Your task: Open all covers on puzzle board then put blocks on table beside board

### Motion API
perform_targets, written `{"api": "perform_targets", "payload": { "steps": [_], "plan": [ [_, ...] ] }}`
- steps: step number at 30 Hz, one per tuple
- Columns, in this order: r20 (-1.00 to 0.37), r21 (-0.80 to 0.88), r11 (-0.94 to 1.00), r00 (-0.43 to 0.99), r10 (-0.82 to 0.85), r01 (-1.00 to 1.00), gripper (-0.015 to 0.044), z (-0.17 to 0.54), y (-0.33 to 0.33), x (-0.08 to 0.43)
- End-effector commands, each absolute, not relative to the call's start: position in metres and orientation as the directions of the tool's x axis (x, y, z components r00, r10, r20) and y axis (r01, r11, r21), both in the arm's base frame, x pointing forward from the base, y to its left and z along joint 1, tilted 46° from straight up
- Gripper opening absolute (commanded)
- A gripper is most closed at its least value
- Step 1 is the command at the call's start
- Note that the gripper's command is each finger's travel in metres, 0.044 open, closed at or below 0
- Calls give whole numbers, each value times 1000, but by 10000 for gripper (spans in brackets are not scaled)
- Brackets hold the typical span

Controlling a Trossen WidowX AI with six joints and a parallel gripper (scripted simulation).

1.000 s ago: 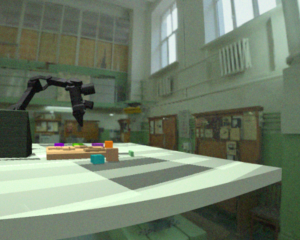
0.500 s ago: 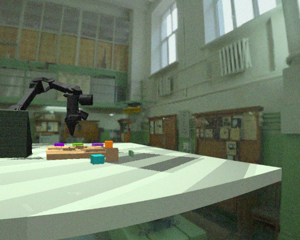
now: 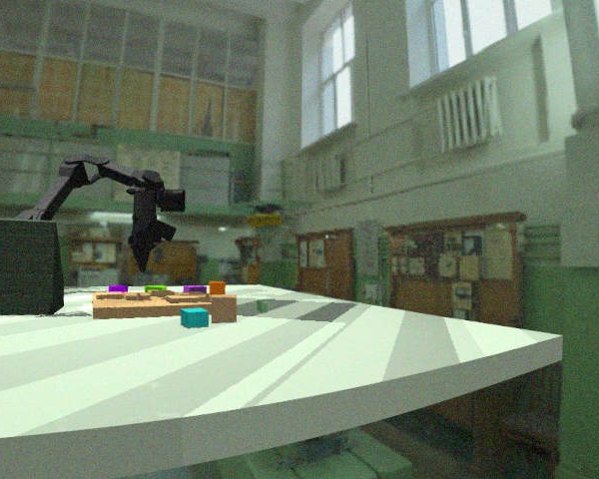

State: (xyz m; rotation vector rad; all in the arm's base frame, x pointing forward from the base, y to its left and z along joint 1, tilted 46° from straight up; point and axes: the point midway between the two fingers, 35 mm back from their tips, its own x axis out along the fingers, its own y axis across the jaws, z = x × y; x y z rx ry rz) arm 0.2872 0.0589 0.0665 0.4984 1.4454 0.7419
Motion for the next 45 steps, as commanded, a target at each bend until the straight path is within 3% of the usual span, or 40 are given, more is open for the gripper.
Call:
{"api": "perform_targets", "payload": {
  "steps": [1,45],
  "plan": [
    [-694,714,683,-33,719,-153,0,67,60,287],
    [-695,713,684,-33,718,-153,0,41,87,287]
  ]
}}
